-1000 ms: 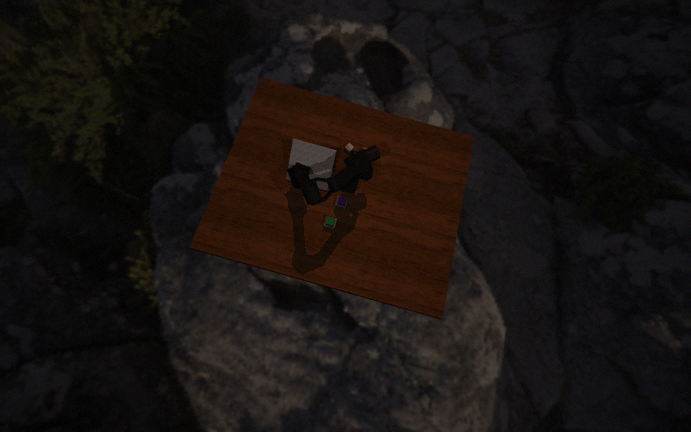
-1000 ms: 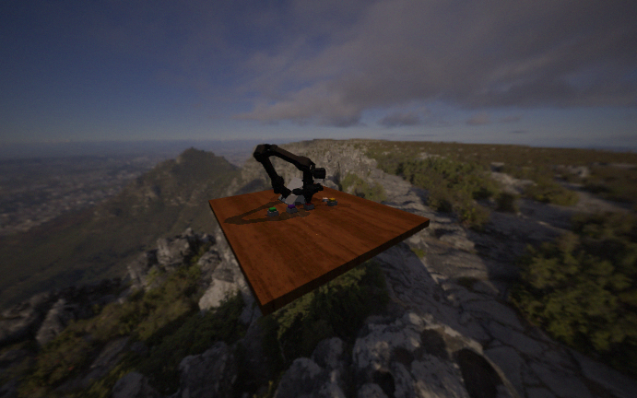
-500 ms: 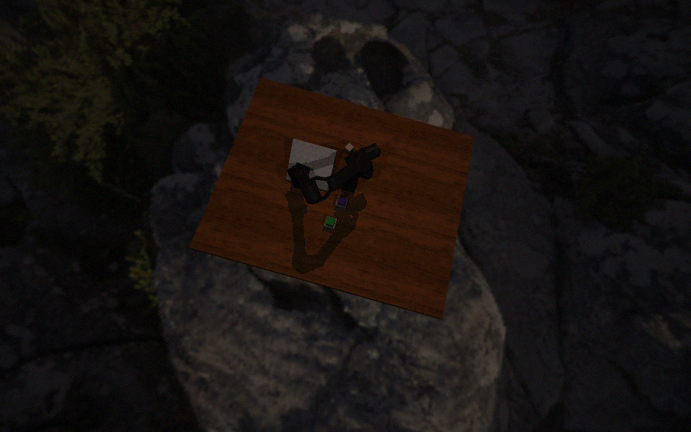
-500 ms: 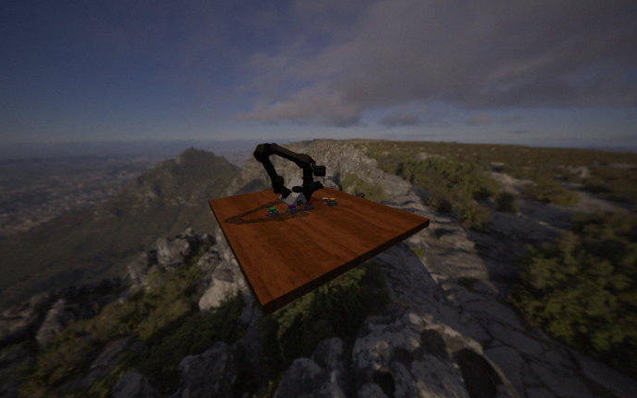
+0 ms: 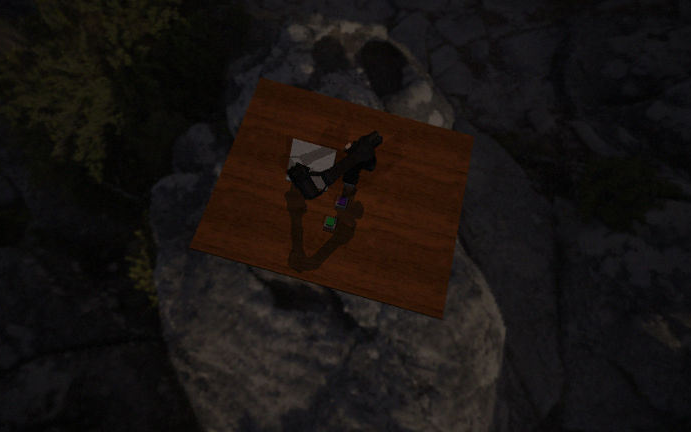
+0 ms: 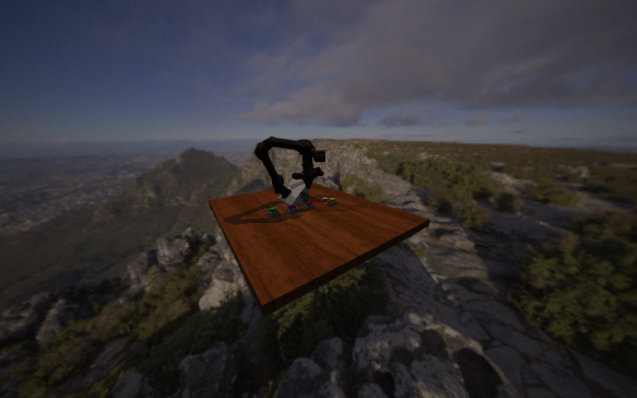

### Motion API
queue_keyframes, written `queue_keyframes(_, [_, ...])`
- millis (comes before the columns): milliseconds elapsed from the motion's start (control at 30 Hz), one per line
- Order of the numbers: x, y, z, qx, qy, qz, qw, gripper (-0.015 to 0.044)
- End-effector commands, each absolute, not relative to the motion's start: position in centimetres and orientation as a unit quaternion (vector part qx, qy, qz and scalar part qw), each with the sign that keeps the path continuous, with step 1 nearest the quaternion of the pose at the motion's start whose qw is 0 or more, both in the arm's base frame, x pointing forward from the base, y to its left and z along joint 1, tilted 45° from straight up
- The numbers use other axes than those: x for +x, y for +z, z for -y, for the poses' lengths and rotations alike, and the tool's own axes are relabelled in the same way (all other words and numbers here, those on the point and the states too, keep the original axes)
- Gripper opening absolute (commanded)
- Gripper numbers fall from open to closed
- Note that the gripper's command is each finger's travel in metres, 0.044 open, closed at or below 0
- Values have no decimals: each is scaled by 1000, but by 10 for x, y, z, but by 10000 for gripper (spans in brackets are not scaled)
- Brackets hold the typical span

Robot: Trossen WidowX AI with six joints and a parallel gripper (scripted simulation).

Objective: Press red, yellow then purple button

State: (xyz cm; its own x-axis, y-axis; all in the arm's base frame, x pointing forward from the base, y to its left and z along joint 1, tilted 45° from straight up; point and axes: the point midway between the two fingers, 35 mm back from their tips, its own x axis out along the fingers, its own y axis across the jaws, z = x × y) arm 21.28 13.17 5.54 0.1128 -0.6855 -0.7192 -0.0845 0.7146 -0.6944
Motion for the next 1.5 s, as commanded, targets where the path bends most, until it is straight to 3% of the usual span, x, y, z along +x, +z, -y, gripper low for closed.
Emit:
queue_keyframes(0, [214,55,-141,-305,-224,-631,678,20])
queue_keyframes(433, [234,-47,-251,-300,-221,-631,681,20])
queue_keyframes(767, [241,-90,-211,-300,-221,-630,681,20])
queue_keyframes(1467, [244,-111,-191,-301,-222,-630,681,20])
